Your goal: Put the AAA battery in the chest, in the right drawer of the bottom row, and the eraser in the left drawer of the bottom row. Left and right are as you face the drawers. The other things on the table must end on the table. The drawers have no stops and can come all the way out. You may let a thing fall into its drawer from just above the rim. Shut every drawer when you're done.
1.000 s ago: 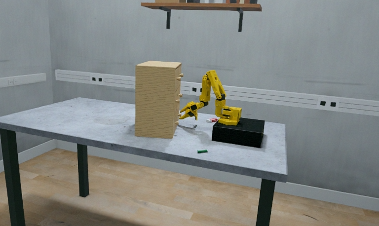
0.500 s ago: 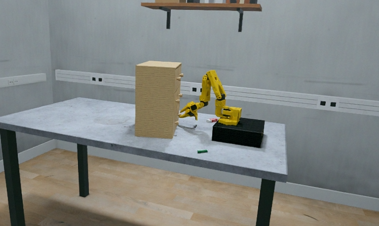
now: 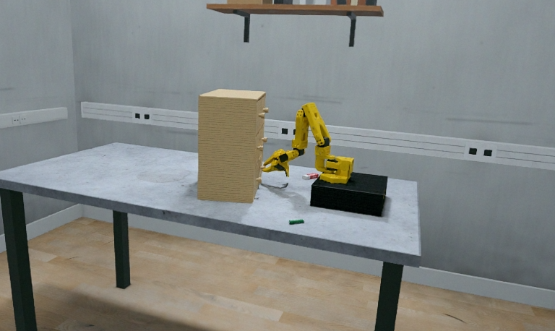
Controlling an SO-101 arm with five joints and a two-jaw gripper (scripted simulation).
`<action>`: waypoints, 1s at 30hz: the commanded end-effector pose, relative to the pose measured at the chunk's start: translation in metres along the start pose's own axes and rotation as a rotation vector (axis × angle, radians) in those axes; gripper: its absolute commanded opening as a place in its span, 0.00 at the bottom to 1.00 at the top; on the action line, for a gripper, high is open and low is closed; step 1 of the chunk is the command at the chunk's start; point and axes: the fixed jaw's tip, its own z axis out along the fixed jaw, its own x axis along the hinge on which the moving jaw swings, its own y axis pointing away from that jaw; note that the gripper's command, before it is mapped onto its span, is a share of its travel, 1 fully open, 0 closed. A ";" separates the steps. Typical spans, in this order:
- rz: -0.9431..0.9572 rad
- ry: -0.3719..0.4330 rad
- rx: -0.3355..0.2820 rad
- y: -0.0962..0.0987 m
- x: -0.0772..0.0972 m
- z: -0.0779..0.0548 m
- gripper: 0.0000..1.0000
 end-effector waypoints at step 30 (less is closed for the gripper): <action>0.007 0.002 -0.030 0.004 -0.002 -0.003 0.00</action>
